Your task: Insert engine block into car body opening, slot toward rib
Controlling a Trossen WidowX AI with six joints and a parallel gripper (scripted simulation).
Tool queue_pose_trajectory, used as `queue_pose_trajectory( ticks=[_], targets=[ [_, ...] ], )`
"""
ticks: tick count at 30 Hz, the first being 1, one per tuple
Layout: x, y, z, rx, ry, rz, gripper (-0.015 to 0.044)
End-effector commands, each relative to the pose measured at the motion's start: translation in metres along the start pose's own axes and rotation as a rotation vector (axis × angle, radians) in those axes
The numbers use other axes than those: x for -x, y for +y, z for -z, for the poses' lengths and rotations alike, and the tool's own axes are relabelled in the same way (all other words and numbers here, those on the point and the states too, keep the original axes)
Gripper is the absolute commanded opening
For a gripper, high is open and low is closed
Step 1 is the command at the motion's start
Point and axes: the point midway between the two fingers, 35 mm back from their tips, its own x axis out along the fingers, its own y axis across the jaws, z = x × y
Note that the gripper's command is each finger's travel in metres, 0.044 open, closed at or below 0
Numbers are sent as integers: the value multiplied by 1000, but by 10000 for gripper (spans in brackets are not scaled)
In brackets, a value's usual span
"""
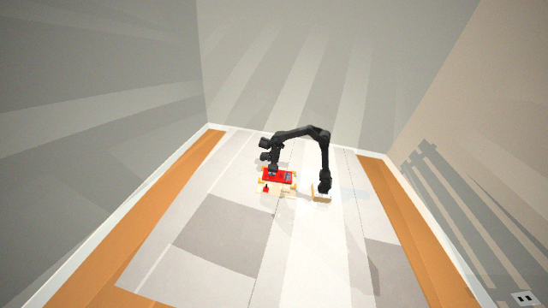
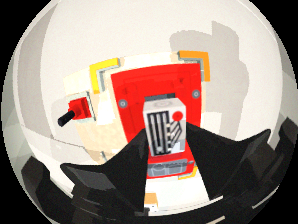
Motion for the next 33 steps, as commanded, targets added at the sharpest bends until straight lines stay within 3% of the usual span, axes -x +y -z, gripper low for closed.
queue_pose_trajectory(
  ticks=[1, 33],
  targets=[
    [-2, 0, 0, -13, 1, 2, 159],
    [-9, 0, 0, -3, 2, 2, 159]
  ],
)
